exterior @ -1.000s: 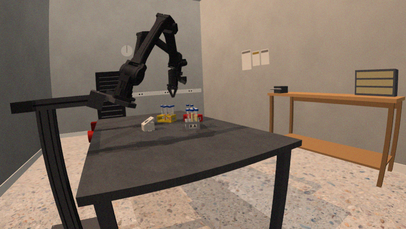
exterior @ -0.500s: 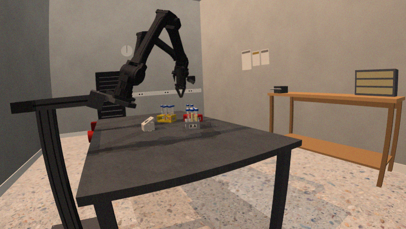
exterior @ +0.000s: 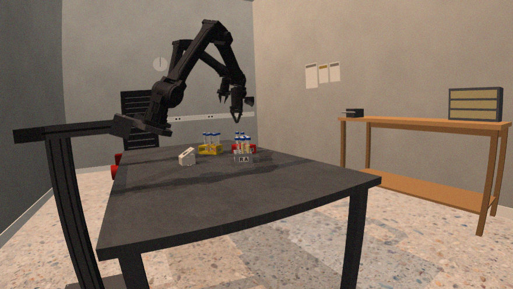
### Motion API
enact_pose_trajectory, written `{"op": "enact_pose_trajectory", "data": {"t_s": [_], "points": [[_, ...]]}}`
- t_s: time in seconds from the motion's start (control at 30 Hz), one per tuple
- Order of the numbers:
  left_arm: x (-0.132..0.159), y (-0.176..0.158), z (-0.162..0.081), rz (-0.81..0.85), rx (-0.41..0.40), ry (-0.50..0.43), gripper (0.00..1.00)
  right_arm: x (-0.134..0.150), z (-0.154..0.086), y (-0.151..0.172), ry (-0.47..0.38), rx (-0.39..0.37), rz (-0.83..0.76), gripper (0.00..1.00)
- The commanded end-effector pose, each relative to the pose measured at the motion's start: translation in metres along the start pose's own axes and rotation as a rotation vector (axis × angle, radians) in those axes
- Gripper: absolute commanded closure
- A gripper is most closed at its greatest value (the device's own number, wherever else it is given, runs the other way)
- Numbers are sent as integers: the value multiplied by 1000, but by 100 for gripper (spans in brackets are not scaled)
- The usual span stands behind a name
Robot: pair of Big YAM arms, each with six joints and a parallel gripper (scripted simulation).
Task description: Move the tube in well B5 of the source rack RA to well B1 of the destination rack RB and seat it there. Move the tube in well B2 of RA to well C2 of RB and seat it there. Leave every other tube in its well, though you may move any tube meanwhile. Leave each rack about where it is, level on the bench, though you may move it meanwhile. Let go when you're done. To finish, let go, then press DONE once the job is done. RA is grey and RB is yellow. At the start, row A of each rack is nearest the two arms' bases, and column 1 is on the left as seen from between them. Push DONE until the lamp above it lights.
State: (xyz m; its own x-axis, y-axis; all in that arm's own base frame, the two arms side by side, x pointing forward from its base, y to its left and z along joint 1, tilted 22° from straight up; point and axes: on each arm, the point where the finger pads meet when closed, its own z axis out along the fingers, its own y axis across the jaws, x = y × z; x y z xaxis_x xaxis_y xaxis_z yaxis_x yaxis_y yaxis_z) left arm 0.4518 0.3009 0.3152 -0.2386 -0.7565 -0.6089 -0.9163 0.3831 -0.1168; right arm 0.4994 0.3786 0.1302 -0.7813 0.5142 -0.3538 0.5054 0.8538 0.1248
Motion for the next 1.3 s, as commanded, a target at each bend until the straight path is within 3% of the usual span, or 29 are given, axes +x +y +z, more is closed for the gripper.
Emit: {"op": "enact_pose_trajectory", "data": {"t_s": [0.0,0.17,0.2,0.3,0.33,0.4,0.57,0.63,0.77,0.87,1.27], "points": [[-15,-5,-13,-13,21,-31,70,-29,-12,27,-8,-21,2,70],[-15,-5,-13,-13,21,-31,70,-39,-13,38,-8,-21,2,70],[-15,-5,-13,-13,21,-31,70,-23,-19,50,-4,-32,-27,70],[-15,-5,-13,-13,21,-31,70,-21,-18,48,-5,-32,-25,70],[-15,-5,-13,-13,21,-31,70,-26,-33,48,-12,-52,-15,70],[-15,-5,-13,-13,21,-31,70,-25,-26,28,-5,-22,-11,70],[-15,-5,-13,-13,21,-31,70,-28,-24,29,-13,-42,2,70],[-15,-5,-13,-13,21,-31,70,-22,-10,27,-7,-22,-5,70],[-15,-5,-13,-13,21,-31,70,-23,-13,27,-8,-27,-4,70],[-15,-5,-13,-13,21,-31,70,-24,14,20,1,6,-8,70],[-15,-5,-13,-13,21,-31,70,-19,35,21,2,4,-14,70]]}}
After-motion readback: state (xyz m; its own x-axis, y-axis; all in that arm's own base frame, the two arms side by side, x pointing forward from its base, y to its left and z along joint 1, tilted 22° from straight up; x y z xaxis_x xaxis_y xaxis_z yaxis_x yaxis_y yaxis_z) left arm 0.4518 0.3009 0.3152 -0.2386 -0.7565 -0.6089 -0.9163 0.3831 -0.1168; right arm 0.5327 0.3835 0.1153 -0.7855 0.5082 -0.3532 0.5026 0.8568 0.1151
